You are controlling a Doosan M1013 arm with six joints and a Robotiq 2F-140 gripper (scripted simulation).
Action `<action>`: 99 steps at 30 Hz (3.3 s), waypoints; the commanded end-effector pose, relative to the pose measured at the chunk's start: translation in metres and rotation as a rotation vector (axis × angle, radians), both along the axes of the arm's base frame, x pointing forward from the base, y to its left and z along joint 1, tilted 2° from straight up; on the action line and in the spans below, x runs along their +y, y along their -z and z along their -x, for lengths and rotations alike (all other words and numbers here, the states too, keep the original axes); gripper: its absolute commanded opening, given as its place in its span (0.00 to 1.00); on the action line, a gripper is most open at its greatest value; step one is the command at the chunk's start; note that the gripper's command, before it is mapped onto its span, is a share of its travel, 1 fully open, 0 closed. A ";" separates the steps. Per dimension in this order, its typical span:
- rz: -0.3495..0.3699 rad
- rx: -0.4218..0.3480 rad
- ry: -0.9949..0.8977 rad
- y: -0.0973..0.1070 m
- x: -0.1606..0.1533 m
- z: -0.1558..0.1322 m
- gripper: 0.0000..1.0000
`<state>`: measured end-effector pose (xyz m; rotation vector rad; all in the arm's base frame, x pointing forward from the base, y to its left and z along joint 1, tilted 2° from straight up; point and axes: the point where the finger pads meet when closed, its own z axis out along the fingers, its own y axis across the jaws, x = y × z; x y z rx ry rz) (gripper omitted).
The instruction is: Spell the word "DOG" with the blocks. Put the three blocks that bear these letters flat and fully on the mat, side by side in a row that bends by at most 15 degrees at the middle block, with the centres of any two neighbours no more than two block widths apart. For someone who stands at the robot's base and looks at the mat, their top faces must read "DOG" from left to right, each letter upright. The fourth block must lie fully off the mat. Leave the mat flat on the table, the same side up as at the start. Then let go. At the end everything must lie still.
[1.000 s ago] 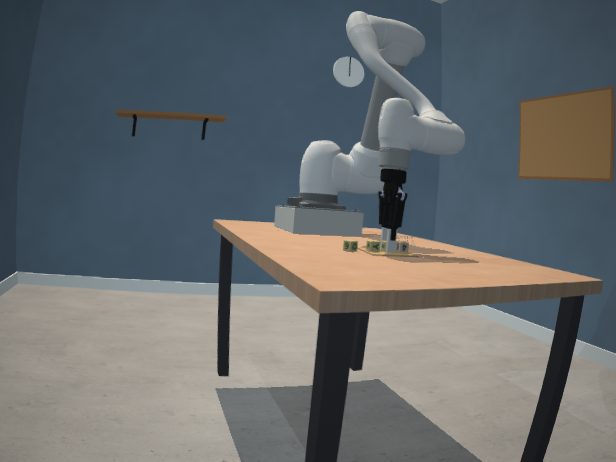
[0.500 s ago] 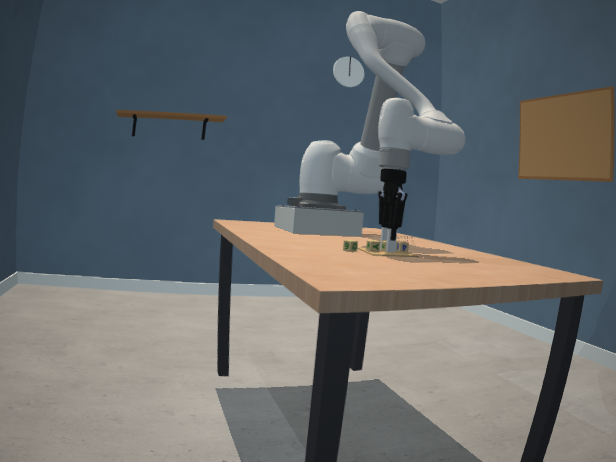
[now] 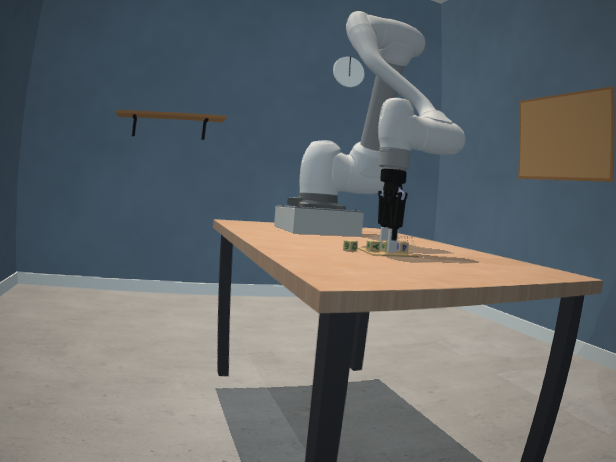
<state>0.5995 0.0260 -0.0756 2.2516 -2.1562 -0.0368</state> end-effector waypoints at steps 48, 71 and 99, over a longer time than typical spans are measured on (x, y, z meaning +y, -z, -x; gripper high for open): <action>0.000 0.000 0.000 -0.090 0.000 -0.003 1.00; 0.000 0.000 0.000 -0.112 0.000 -0.004 1.00; 0.000 0.000 0.000 -0.162 0.000 -0.005 1.00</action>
